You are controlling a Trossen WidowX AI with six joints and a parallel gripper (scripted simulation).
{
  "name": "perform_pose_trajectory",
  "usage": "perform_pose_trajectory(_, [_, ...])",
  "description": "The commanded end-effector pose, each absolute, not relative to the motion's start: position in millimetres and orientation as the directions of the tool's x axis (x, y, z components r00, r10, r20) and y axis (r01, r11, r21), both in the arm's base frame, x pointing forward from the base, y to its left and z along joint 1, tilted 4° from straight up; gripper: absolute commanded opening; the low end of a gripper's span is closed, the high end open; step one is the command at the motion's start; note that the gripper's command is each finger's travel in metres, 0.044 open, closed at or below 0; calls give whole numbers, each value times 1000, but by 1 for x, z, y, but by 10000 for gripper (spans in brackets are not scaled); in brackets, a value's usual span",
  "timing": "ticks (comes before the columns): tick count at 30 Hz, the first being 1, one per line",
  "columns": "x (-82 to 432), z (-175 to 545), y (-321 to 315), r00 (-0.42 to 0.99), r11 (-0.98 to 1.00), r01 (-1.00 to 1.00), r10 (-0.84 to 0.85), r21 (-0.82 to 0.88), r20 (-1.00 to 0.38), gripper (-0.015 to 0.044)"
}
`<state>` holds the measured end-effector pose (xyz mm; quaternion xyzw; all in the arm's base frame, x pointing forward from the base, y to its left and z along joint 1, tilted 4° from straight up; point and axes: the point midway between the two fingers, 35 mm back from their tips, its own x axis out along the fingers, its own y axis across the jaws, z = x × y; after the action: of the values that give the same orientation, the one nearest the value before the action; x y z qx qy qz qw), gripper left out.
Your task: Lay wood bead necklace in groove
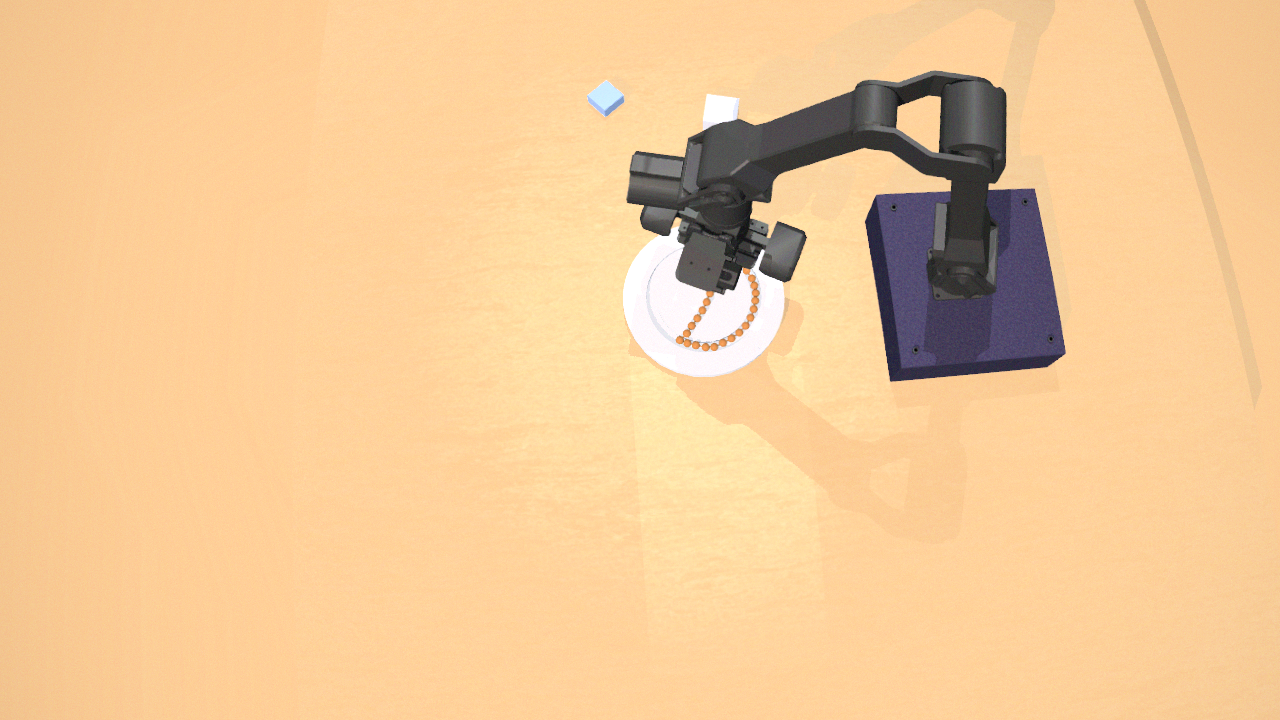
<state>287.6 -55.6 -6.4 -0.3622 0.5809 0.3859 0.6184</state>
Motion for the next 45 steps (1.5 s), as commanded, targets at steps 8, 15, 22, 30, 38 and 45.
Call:
perform_pose_trajectory(8, [284,-23,-55,21,448,-894,57,7,-998,120])
perform_pose_trajectory(15, [285,-21,-55,22,443,-896,58,6,-998,0])
perform_pose_trajectory(22, [285,-21,-55,22,443,-896,58,6,-998,0])
perform_pose_trajectory(30, [285,-21,-55,22,443,-896,58,6,-998,0])
perform_pose_trajectory(38, [285,-21,-55,22,443,-896,58,6,-998,0])
perform_pose_trajectory(45, [285,-21,-55,22,443,-896,58,6,-998,0])
